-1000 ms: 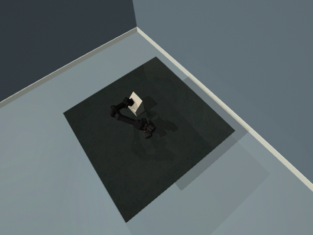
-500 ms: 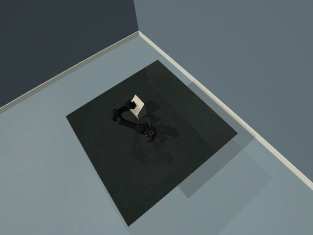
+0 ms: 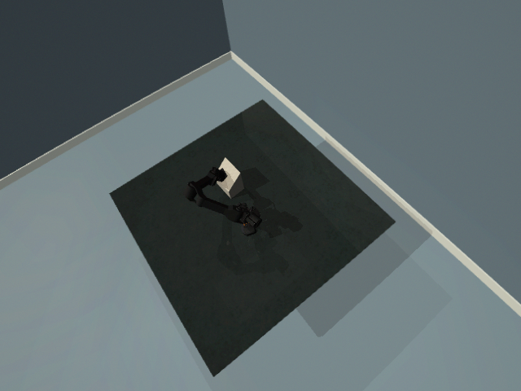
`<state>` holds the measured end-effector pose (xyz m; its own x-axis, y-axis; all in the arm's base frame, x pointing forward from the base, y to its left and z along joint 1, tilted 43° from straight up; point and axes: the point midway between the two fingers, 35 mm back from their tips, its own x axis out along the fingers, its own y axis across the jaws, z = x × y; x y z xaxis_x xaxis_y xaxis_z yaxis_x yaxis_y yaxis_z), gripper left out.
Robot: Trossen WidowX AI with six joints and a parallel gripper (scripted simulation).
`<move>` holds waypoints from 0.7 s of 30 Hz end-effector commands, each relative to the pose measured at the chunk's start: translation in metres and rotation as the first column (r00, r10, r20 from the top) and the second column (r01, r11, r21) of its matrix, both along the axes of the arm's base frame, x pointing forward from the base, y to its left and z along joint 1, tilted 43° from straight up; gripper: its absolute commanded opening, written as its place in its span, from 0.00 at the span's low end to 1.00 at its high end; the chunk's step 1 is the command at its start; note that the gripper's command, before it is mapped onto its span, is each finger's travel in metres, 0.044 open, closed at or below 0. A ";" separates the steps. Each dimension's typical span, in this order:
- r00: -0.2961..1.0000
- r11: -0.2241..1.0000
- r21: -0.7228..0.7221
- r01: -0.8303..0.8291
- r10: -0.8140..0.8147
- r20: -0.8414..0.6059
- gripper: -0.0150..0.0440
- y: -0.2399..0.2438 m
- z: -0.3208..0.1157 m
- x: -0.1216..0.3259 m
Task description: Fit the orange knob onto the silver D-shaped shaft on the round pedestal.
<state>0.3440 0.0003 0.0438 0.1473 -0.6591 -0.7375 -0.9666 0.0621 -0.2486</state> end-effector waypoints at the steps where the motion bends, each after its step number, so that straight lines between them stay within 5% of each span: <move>1: 1.000 1.000 0.000 0.001 -0.001 0.009 0.25 0.002 0.002 0.002; 21: 1.000 1.000 0.000 0.001 -0.001 0.009 0.25 0.000 0.003 0.004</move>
<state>0.3471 -0.0021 0.0445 0.1489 -0.6592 -0.7371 -0.9648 0.0664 -0.2544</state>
